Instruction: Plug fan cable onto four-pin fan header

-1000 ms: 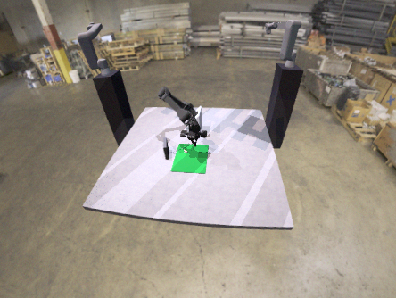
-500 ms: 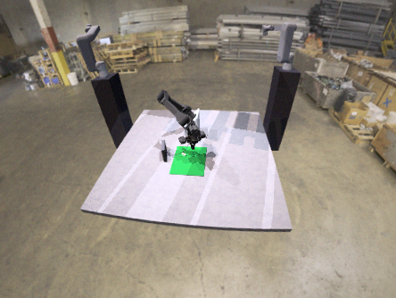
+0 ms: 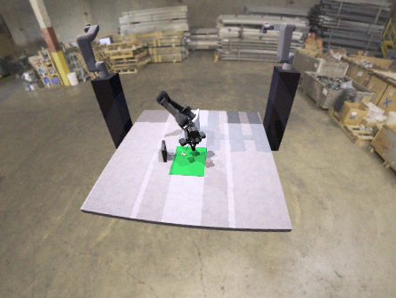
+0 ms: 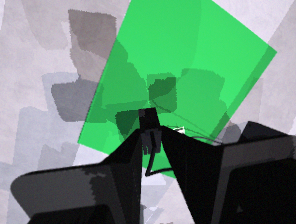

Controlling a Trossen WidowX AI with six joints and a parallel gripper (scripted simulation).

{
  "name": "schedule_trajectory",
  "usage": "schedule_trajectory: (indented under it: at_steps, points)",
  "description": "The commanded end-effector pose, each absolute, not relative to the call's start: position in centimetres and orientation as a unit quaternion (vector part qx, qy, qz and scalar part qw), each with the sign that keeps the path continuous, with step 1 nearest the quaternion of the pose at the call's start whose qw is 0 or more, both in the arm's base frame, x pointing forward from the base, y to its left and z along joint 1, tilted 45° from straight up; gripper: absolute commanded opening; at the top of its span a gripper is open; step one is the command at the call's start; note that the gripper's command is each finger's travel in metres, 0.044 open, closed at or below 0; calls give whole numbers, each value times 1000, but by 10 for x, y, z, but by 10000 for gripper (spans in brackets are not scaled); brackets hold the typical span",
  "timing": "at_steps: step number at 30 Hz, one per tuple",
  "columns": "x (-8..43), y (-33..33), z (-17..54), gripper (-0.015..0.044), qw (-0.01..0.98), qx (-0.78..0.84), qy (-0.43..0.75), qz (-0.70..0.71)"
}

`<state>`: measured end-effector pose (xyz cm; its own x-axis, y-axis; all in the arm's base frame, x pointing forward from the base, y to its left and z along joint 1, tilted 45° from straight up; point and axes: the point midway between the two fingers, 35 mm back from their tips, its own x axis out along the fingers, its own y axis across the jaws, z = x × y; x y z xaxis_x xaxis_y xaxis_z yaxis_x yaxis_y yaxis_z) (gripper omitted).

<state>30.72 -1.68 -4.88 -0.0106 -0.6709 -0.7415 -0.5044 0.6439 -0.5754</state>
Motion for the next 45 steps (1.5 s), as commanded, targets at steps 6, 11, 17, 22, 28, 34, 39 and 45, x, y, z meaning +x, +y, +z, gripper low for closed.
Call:
schedule_trajectory:
  at_steps: [6, 11, 17, 22, 28, 34, 39, 45]
  points:
    - [302, -21, -62, 0, 581, -395, 710, -51]
    - [301, -22, -69, 0, 591, -383, 708, -39]
    - [300, -24, -76, 0, 604, -370, 705, -26]
    - [299, -26, -82, 0, 614, -360, 702, -14]
    - [298, -27, -88, 0, 627, -349, 697, -1]
    - [297, -29, -94, 0, 640, -338, 690, 13]
    - [297, -30, -98, 0, 651, -331, 683, 24]
    - [296, -31, -103, 0, 664, -322, 674, 37]
